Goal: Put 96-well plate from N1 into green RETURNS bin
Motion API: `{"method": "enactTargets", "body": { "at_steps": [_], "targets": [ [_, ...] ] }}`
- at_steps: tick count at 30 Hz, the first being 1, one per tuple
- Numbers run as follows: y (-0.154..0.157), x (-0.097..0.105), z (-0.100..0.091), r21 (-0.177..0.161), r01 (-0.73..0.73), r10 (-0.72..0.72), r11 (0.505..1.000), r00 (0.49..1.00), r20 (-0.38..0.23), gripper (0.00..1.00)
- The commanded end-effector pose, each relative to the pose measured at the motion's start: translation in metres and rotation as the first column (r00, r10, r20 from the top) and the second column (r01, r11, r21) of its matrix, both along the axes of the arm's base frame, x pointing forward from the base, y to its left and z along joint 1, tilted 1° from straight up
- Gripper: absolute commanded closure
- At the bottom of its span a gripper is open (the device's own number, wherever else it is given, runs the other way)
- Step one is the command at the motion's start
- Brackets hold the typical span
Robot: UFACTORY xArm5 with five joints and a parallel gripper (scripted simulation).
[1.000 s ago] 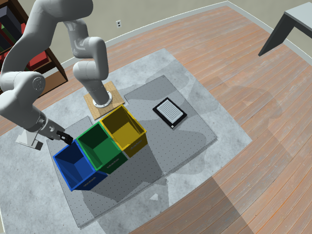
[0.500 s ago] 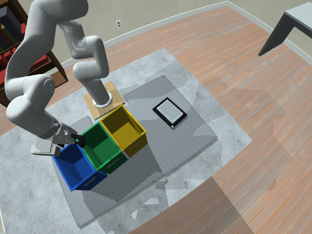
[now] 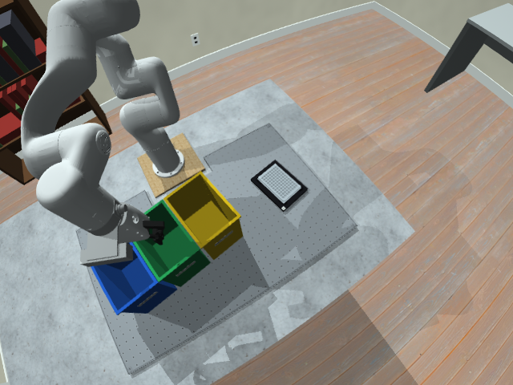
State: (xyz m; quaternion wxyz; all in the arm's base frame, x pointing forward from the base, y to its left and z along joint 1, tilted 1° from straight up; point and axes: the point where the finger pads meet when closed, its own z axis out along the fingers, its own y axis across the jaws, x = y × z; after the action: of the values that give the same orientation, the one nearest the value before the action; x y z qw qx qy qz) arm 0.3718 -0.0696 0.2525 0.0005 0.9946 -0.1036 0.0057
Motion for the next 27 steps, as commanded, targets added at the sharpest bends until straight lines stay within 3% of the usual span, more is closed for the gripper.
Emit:
{"method": "enactTargets", "body": {
  "at_steps": [1, 11, 17, 19, 24, 27],
  "targets": [
    [0.01, 0.007, 0.001, 0.0, -0.039, 0.039, 0.999, 0.999, 0.001, 0.0],
    [0.046, 0.015, 0.0, 0.0, -0.173, 0.173, 0.985, 0.985, -0.004, 0.0],
    [0.075, 0.005, 0.0, 0.001, -0.364, 0.364, 0.931, 0.931, -0.009, 0.0],
    [0.075, 0.005, 0.0, 0.001, -0.364, 0.364, 0.931, 0.931, -0.009, 0.0],
    [0.099, -0.004, -0.001, 0.003, -0.514, 0.514, 0.858, 0.858, -0.013, 0.0],
    [0.113, -0.009, -0.001, 0.004, -0.524, 0.524, 0.852, 0.852, -0.014, 0.0]
  ]
}}
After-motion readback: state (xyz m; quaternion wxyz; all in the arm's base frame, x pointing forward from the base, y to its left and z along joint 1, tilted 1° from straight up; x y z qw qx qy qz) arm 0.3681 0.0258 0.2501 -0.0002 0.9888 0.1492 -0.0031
